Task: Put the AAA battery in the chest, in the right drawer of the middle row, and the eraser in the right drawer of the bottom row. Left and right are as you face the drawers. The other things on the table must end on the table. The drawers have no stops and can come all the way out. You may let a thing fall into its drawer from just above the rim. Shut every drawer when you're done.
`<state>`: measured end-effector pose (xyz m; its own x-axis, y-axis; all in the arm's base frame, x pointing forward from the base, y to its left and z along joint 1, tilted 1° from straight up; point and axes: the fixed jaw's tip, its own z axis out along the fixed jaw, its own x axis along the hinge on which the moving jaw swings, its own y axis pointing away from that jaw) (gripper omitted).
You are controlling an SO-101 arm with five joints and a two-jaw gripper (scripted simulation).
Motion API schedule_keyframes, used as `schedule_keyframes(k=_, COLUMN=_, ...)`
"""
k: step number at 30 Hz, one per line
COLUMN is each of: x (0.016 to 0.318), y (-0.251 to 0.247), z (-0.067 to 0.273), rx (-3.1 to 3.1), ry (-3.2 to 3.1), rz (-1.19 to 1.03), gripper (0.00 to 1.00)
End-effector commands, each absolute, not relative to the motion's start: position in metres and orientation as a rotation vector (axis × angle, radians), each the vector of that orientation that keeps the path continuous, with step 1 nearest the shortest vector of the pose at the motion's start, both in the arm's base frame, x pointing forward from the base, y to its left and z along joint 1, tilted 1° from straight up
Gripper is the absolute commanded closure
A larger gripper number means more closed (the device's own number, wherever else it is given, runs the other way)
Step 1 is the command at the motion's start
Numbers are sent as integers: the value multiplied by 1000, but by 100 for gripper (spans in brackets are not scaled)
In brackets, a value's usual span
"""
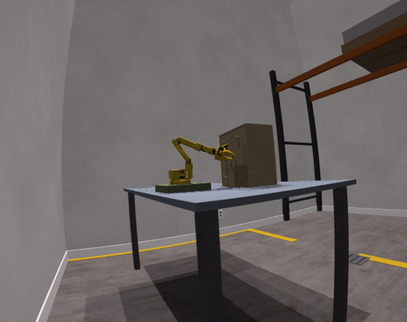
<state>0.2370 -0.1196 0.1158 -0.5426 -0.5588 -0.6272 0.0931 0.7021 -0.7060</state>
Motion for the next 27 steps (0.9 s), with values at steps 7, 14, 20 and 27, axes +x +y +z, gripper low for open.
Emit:
schedule_keyframes(k=7, x=228, y=-119, z=115, rx=-351, ry=1990, rz=-892, gripper=100)
schedule_keyframes(k=14, x=227, y=-119, z=114, rx=-350, ry=1991, rz=-893, gripper=100)
schedule_keyframes(k=20, x=227, y=-119, z=114, rx=-350, ry=1991, rz=-893, gripper=100)
schedule_keyframes(k=27, x=226, y=-119, z=115, rx=-348, ry=1991, rz=-894, gripper=100)
